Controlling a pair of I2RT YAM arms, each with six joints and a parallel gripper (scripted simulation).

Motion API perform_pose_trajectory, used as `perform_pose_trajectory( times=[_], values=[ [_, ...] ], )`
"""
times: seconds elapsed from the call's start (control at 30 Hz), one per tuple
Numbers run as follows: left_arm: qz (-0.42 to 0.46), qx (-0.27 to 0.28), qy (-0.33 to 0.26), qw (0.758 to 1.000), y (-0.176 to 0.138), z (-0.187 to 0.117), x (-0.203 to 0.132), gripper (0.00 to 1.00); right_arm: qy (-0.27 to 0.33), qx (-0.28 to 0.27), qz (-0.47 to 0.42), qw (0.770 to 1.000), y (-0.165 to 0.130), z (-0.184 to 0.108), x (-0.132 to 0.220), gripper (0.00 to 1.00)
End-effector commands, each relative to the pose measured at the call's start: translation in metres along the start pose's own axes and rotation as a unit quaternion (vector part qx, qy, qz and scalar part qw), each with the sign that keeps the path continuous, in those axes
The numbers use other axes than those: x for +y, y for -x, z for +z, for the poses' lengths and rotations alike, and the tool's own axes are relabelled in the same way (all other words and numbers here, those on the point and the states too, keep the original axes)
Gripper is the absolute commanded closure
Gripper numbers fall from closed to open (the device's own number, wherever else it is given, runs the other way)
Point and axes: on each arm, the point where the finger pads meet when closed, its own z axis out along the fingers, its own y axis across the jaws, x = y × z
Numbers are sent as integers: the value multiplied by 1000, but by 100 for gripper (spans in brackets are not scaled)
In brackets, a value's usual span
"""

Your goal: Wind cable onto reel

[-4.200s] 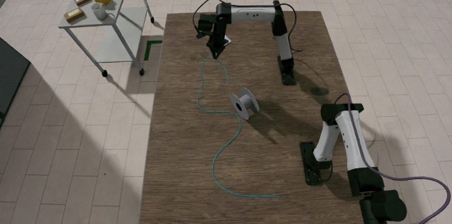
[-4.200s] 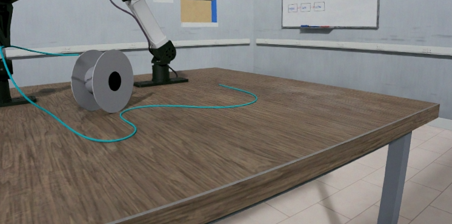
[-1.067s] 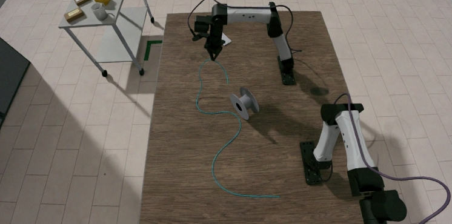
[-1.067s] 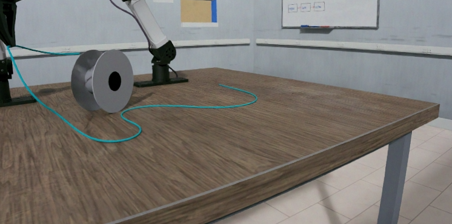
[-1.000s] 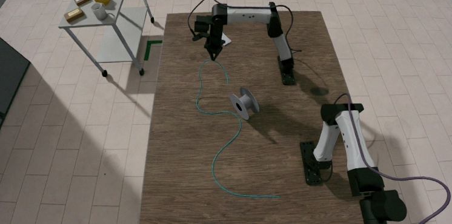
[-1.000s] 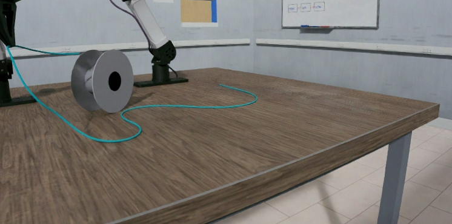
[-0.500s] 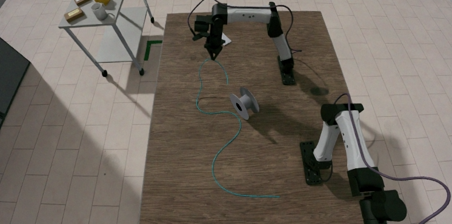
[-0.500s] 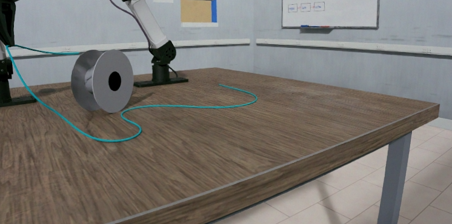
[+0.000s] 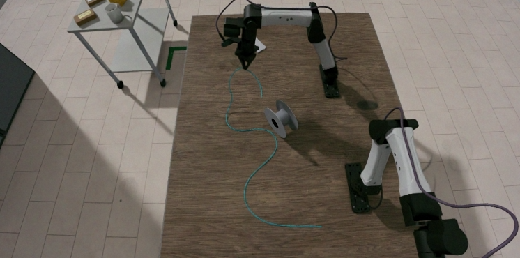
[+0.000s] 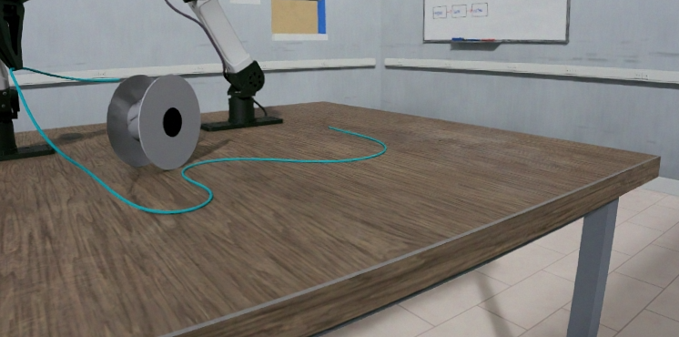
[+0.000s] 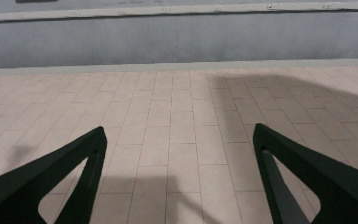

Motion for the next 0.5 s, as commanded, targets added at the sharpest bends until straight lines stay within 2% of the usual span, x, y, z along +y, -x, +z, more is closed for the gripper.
perform_pose_trajectory(
  times=[0.0,0.4,0.47],
  values=[
    [-3,-3,6,1000,-1,0,2,0,15,-11,-9,1000,-2,-8,9,100],
    [-3,-3,6,1000,-1,0,2,0,14,-10,-10,1000,-5,-8,10,100],
    [-3,-3,6,1000,-1,0,2,3,14,-10,-8,1000,-4,-9,8,100]
  ],
)
